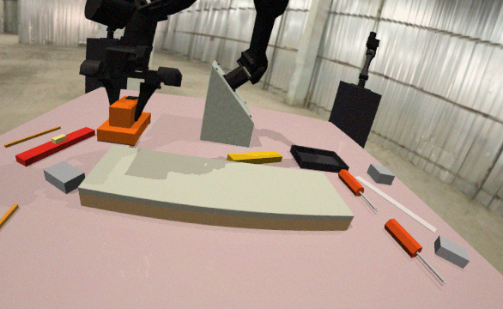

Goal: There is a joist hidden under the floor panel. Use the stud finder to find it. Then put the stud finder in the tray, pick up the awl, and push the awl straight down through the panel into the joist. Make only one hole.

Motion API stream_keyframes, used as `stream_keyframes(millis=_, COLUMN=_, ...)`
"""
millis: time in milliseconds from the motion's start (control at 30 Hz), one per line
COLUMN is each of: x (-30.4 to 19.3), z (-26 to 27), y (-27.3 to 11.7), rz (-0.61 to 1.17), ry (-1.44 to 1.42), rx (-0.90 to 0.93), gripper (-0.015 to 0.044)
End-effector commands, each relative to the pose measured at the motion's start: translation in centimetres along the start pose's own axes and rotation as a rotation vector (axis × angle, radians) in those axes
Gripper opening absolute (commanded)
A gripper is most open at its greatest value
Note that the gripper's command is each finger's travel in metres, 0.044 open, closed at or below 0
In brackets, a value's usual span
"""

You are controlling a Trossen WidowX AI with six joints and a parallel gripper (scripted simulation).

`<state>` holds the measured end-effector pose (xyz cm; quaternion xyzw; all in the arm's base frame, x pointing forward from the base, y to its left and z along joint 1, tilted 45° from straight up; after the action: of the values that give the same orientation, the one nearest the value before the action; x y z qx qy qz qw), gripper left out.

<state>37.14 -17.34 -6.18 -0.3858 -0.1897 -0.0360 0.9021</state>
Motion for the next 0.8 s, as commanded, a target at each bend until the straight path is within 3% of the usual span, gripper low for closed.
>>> stream_keyframes(millis=0, x=0.0, z=-0.1, y=0.7, rz=-0.005, ry=0.007, rx=0.000, gripper=0.0000)
stream_keyframes(millis=767, x=-1.3, z=0.2, y=5.5, rz=-0.006, ry=0.007, rx=0.003, gripper=0.0000)
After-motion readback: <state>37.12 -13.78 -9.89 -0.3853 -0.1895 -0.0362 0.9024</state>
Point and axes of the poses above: the point midway between the two fingers, 35 mm back from their tips, its own y axis out along the fingers, its own z axis across the jaws, x = y × z, the point moved 10 cm from there along -y, back along the fingers, and after that the axes turned 11 degrees about -y, right-handed, at the moved point
